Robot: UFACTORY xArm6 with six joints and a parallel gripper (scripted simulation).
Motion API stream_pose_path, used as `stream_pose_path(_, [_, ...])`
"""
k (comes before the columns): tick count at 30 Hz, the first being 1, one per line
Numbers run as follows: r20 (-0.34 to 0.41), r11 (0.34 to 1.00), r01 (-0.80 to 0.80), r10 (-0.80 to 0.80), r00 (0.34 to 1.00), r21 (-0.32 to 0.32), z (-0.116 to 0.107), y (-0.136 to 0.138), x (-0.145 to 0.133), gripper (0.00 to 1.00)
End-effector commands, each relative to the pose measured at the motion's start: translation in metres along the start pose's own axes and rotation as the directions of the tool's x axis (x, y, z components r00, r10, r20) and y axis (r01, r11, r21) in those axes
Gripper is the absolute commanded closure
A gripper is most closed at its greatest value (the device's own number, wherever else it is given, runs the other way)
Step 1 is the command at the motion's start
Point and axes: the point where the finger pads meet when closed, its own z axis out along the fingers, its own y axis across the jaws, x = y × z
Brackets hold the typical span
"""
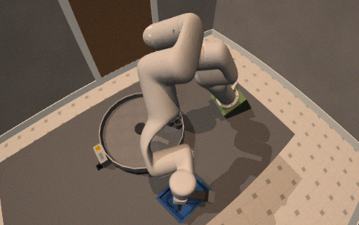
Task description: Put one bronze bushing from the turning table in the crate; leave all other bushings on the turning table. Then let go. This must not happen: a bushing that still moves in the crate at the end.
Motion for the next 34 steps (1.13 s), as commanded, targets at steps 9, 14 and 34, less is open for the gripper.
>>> stream_pose_path(9, [0.000, 1.000, -0.001, 0.001, 1.000, -0.004, -0.002, 0.001, 0.000, 0.52])
stream_pose_path(14, [0.000, 1.000, -0.001, 0.001, 1.000, -0.004, -0.011, 0.001, 0.000, 0.52])
stream_pose_path(34, [0.000, 1.000, -0.001, 0.001, 1.000, -0.004, -0.080, 0.001, 0.000, 0.52])
